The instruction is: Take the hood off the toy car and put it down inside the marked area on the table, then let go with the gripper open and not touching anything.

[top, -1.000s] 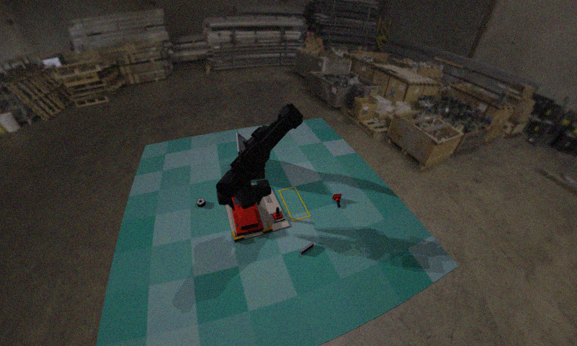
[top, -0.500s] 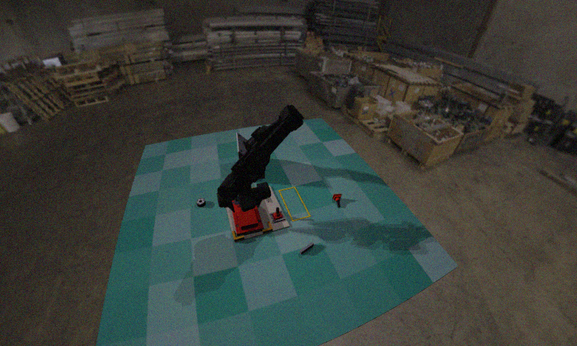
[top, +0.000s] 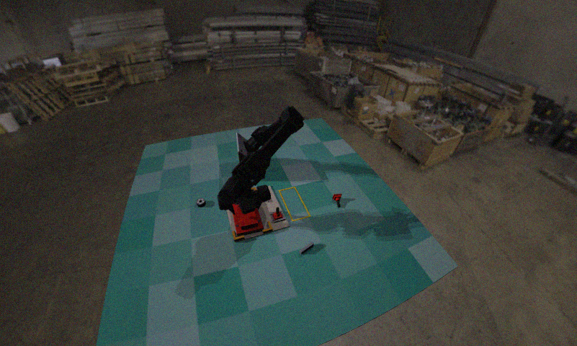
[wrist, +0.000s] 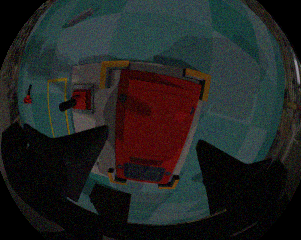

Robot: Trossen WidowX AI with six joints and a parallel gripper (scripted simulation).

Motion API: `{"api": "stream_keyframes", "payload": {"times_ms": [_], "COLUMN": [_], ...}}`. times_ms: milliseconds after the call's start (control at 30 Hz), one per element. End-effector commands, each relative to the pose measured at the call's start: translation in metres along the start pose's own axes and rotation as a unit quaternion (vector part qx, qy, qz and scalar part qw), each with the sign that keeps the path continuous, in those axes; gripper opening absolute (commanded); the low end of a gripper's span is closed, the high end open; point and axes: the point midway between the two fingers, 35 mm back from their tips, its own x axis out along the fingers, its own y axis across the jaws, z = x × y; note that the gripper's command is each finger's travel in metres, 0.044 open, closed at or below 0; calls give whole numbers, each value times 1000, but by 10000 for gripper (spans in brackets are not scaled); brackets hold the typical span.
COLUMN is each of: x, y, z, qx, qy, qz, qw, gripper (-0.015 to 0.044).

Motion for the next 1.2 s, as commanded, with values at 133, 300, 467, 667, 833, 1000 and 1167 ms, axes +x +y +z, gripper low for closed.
{"api": "stream_keyframes", "payload": {"times_ms": [133, 300, 467, 667, 833, 1000, 1167], "x": [8, 12, 16, 20, 22, 24, 27], "y": [-1, -1, -1, -1, -1, -1, -1], "z": [0, 0, 0, 0, 0, 0, 0], "qx": [4, 4, 4, 4, 4, 4, 4], "qy": [-1, -1, -1, -1, -1, -1, -1], "qz": [4, 4, 4, 5, 5, 5, 5], "qw": [1000, 1000, 1000, 1000, 1000, 1000, 1000], "gripper": [440, 440, 440, 440, 440, 440, 440]}}
